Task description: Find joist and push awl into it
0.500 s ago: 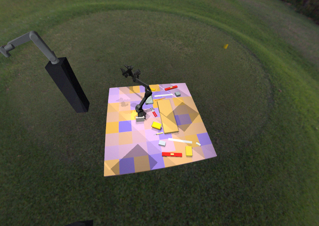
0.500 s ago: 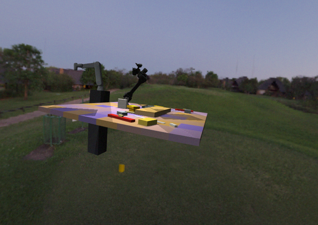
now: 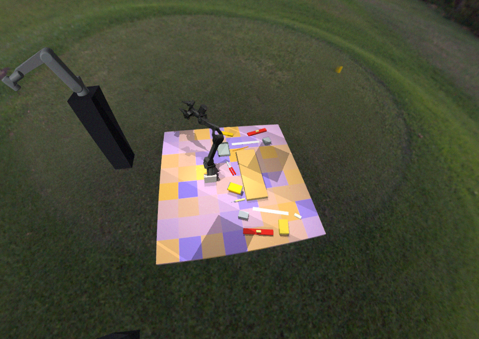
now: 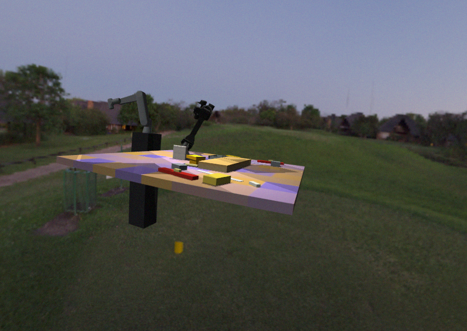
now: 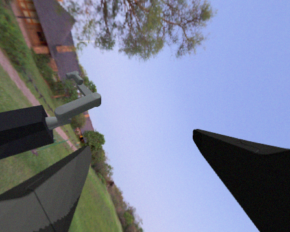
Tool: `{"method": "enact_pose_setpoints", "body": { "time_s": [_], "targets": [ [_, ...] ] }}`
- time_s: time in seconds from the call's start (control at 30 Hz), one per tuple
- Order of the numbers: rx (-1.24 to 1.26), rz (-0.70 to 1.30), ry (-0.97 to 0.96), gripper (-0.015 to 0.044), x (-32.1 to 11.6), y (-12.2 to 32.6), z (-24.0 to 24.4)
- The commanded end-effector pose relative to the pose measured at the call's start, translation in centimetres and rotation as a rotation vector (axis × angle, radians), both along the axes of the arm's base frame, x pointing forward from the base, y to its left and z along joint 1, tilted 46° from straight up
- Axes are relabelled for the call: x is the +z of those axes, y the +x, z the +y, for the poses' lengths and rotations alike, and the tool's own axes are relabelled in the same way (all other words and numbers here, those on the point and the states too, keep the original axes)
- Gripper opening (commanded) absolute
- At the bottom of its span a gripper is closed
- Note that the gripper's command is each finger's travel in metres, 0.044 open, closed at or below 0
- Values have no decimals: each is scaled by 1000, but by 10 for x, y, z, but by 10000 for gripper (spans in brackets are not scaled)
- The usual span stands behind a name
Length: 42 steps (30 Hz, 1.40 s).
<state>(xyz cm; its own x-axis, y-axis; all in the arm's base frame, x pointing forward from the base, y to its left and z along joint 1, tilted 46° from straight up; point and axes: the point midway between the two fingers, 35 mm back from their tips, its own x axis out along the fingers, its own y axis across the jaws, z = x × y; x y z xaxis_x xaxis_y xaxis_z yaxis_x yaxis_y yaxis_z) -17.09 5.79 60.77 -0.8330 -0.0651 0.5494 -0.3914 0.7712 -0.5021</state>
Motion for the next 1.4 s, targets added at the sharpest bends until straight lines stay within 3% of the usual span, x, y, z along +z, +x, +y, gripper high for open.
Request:
{"method": "enact_pose_setpoints", "body": {
  "time_s": [0.0,0.37,0.8,1.07,1.37],
  "targets": [
    [-93,-33,-125,440,-12,-4,42],
    [-379,-40,-472,440,-49,31,156],
    [-763,156,-957,440,-118,165,267],
    [-971,395,-1227,440,-170,275,286],
    [-1173,714,-1427,440,-226,398,258]
  ]
}}
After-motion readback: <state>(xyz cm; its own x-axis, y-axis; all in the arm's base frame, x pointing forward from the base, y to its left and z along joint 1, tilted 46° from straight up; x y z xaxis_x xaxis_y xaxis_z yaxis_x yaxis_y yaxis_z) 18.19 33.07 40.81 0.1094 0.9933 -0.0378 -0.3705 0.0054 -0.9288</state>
